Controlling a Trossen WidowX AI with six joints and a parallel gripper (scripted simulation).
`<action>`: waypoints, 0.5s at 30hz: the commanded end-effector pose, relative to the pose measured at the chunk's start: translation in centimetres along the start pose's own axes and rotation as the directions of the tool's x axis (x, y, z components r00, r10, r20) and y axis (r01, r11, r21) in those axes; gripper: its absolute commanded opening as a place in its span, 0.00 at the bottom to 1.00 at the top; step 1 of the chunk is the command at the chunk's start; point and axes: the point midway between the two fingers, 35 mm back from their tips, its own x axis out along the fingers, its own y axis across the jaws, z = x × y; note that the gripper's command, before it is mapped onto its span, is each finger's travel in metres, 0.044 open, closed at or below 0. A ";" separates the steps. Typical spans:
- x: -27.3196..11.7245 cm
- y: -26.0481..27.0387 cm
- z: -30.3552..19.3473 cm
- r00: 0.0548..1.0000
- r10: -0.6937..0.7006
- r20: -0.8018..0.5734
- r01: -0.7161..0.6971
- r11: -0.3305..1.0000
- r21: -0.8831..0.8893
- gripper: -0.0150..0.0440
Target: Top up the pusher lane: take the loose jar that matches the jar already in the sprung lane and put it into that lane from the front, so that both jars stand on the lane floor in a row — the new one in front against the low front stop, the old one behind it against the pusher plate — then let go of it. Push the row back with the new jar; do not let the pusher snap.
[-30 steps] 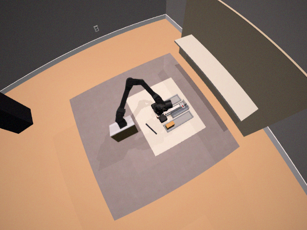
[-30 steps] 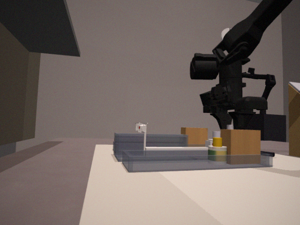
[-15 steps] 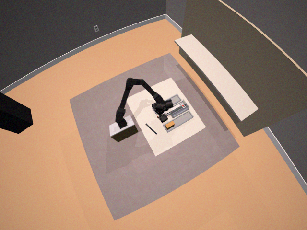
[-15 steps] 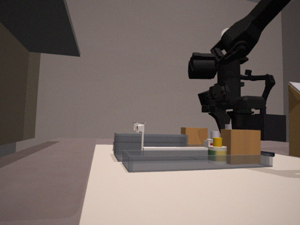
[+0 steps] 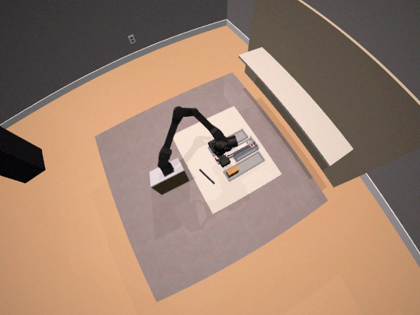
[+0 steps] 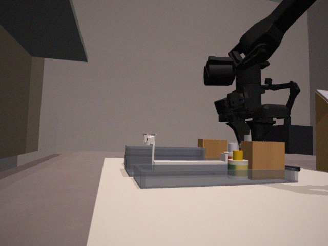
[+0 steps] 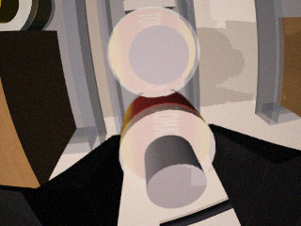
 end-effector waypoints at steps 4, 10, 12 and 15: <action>-0.4 0.2 1.1 1.000 0.004 0.022 -0.004 1.000 -0.013 0.25; -0.4 0.2 1.3 1.000 0.004 0.022 -0.004 1.000 -0.013 0.25; -0.4 0.2 1.4 1.000 0.004 0.022 -0.004 1.000 -0.013 0.25; -0.4 0.1 1.5 1.000 0.004 0.022 -0.004 1.000 -0.013 0.25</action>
